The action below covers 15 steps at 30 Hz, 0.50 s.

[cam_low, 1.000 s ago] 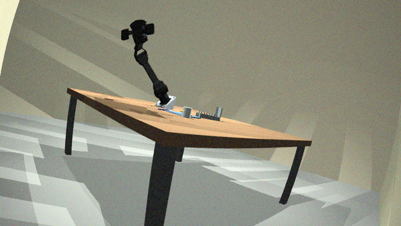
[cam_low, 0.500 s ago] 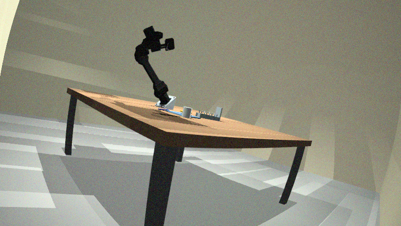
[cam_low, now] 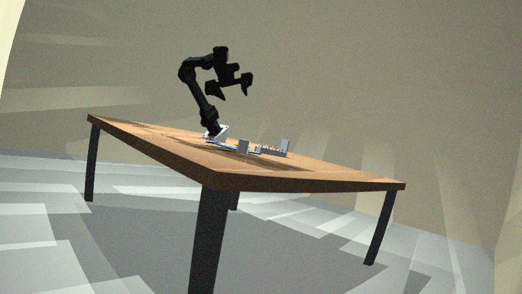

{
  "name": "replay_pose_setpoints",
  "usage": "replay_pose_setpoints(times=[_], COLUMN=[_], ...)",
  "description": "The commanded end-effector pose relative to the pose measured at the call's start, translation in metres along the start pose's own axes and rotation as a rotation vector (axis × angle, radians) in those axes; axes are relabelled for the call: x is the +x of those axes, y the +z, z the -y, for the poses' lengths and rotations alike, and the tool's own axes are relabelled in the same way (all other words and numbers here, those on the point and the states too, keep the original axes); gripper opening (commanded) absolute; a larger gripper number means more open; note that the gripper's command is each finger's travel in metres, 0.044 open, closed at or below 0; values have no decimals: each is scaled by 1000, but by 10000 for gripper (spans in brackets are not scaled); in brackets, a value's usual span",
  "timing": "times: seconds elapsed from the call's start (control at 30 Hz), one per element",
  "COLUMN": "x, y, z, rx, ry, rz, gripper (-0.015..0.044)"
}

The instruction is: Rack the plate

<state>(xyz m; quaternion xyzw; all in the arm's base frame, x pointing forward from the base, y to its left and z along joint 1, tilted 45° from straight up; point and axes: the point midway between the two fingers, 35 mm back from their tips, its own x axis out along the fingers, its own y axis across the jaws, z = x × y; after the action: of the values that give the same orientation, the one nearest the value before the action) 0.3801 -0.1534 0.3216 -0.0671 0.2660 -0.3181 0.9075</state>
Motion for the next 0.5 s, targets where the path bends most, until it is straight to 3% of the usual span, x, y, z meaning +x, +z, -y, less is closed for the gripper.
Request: replay_pose_setpoints(times=[0.0, 0.47], x=[15, 21], y=[-39, -156], z=[-24, -71], rx=[-39, -237], ry=[5, -71], rz=[-146, -563], gripper=[400, 400])
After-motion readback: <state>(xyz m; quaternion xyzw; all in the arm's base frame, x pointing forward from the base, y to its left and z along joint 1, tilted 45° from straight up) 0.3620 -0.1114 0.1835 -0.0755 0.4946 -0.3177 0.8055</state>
